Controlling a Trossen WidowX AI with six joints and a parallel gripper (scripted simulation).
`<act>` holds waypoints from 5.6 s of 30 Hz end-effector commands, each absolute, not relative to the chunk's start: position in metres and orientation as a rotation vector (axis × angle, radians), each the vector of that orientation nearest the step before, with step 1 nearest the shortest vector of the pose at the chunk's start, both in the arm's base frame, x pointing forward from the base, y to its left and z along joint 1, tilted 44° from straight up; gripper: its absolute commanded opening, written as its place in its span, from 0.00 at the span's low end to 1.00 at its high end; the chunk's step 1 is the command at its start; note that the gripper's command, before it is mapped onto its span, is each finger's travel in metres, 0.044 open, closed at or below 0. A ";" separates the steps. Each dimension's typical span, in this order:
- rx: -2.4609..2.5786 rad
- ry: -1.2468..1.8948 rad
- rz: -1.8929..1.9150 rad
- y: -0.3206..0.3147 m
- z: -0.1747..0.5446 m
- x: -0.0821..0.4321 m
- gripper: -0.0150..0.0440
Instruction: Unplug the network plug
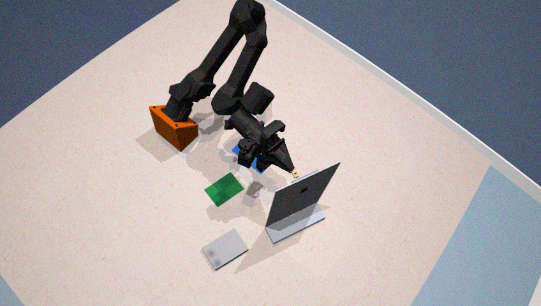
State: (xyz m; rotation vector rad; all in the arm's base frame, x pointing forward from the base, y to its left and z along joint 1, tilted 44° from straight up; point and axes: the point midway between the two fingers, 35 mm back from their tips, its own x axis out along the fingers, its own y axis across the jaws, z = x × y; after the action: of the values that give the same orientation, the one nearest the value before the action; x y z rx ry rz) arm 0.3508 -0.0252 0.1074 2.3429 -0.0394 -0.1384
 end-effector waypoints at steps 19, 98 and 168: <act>2.341 -0.043 -0.141 -0.023 0.110 0.342 0.25; 2.339 -0.041 -0.143 -0.049 0.155 0.311 0.25; 1.827 1.263 0.087 0.088 0.081 0.216 0.25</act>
State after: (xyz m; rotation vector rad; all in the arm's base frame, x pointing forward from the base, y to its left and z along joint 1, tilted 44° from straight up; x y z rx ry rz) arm 0.2156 0.0868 0.0843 1.8239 1.2604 0.0972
